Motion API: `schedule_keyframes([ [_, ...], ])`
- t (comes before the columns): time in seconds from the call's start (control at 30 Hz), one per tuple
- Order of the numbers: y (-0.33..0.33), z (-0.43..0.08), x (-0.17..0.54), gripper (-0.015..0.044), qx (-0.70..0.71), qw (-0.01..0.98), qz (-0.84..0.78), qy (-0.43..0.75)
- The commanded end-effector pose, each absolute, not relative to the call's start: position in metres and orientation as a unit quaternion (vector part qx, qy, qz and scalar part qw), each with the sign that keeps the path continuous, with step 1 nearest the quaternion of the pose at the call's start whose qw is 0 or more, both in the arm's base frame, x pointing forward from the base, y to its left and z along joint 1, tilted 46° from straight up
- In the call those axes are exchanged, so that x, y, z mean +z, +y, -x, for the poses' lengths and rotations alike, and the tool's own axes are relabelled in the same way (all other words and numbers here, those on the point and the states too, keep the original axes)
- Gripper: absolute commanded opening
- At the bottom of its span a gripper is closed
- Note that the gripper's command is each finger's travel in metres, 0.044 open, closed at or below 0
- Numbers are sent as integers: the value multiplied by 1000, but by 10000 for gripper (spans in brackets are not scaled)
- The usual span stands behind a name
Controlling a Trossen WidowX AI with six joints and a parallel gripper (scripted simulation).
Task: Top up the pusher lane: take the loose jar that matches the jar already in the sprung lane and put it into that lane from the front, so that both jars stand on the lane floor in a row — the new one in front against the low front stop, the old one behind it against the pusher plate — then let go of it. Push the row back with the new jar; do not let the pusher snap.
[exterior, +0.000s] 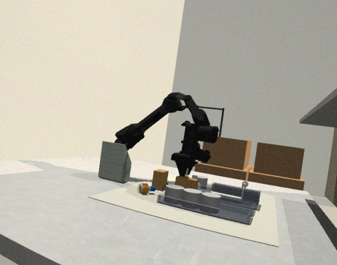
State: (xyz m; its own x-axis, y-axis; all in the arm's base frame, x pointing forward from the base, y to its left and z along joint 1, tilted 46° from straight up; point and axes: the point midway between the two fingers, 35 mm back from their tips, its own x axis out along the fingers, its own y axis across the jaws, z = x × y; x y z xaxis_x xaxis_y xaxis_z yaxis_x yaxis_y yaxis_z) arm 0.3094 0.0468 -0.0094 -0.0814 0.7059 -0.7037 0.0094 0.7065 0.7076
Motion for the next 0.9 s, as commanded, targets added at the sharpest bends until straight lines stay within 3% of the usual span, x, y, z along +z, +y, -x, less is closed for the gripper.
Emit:
schedule_keyframes([
  [0.0,46,-321,-5,0,282,636,-261,669],
  [0.87,45,-332,-3,0,282,636,-261,669],
])
